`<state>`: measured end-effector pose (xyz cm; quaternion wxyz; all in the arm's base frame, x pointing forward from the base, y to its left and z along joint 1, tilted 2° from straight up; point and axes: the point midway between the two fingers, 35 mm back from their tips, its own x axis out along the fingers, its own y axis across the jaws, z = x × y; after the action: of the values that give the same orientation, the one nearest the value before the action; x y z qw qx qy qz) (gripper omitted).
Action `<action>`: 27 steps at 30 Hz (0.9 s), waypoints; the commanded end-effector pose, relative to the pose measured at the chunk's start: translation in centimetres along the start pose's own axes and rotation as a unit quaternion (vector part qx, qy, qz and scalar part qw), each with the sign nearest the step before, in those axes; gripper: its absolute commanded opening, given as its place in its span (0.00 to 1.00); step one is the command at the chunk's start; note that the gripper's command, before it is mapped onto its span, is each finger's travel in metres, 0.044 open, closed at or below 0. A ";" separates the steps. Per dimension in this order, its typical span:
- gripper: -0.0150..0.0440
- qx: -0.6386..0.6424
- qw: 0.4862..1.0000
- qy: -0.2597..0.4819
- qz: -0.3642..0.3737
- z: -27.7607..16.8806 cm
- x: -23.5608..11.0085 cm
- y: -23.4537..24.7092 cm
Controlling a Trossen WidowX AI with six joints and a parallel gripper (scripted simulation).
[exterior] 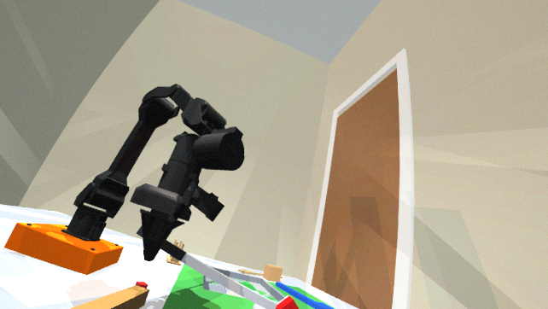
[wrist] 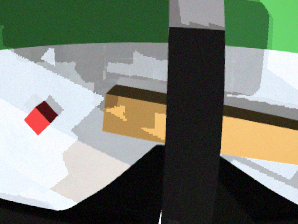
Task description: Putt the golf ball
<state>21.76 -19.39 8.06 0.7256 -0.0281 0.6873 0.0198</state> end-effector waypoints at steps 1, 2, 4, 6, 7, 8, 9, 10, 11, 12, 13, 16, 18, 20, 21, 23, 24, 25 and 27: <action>0.25 0.000 1.000 -0.001 -0.002 0.1 0.0 -1.1; 0.25 0.000 1.000 -0.001 -0.002 0.1 0.0 -1.5; 0.25 0.001 1.000 -0.001 -0.002 0.0 0.2 -2.5; 0.25 0.001 1.000 -0.001 -0.003 0.0 0.2 -2.9; 0.25 0.001 1.000 -0.001 -0.003 0.0 0.2 -2.9; 0.25 0.001 1.000 -0.001 -0.003 0.0 0.2 -2.9; 0.25 0.001 1.000 -0.001 -0.003 0.0 0.2 -2.9; 0.25 0.001 1.000 -0.001 -0.003 0.0 0.2 -2.9; 0.25 0.001 1.000 -0.001 -0.003 0.0 0.2 -2.9; 0.25 0.001 1.000 -0.001 -0.003 0.0 0.2 -2.9; 0.25 0.001 1.000 -0.001 -0.003 0.0 0.2 -2.9; 0.25 0.003 1.000 0.001 0.001 -0.1 0.3 -2.5; 0.25 0.003 1.000 0.001 0.001 0.0 0.3 -2.3; 0.25 0.003 1.000 0.001 0.001 0.4 0.2 -0.4; 0.25 0.003 1.000 0.001 0.001 0.7 0.1 1.1; 0.25 0.002 1.000 0.001 0.002 0.9 0.0 3.9; 0.25 0.002 1.000 0.000 0.002 0.9 0.0 5.3; 0.25 0.002 1.000 0.000 0.002 0.8 0.0 6.6; 0.25 0.002 1.000 0.000 0.003 0.4 0.1 9.2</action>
<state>22.40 -14.37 8.13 0.7256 -0.0249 0.6874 0.0186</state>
